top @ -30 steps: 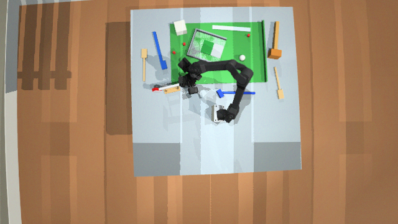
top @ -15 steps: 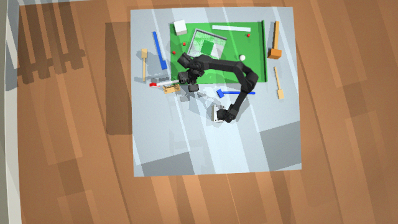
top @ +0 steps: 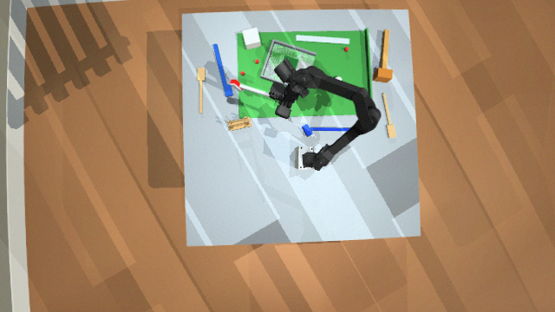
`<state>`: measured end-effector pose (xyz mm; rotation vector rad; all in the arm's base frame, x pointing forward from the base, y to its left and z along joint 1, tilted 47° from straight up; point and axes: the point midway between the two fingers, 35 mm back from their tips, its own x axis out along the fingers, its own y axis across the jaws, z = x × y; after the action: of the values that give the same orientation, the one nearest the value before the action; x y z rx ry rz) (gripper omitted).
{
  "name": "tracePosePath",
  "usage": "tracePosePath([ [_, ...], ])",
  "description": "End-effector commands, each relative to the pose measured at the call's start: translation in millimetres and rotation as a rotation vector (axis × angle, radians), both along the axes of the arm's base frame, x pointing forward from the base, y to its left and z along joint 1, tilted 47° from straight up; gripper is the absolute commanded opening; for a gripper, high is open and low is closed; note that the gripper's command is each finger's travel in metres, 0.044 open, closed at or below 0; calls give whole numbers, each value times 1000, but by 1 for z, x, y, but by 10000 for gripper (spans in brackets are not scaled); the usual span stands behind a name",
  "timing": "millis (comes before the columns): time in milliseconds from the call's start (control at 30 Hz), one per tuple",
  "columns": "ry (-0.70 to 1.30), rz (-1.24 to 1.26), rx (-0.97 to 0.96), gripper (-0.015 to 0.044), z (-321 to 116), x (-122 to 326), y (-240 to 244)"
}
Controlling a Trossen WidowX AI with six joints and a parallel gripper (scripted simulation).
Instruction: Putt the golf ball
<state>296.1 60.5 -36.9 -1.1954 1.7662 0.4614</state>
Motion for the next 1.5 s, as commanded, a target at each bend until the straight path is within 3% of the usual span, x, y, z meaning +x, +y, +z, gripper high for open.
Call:
tracePosePath([
  [0, -74, -96, -22, 0, 19, 2, -14],
  [633, -462, -624, -170, 0, 116, -14, -101],
  [1467, -939, -1205, -390, 0, 214, -95, -186],
])
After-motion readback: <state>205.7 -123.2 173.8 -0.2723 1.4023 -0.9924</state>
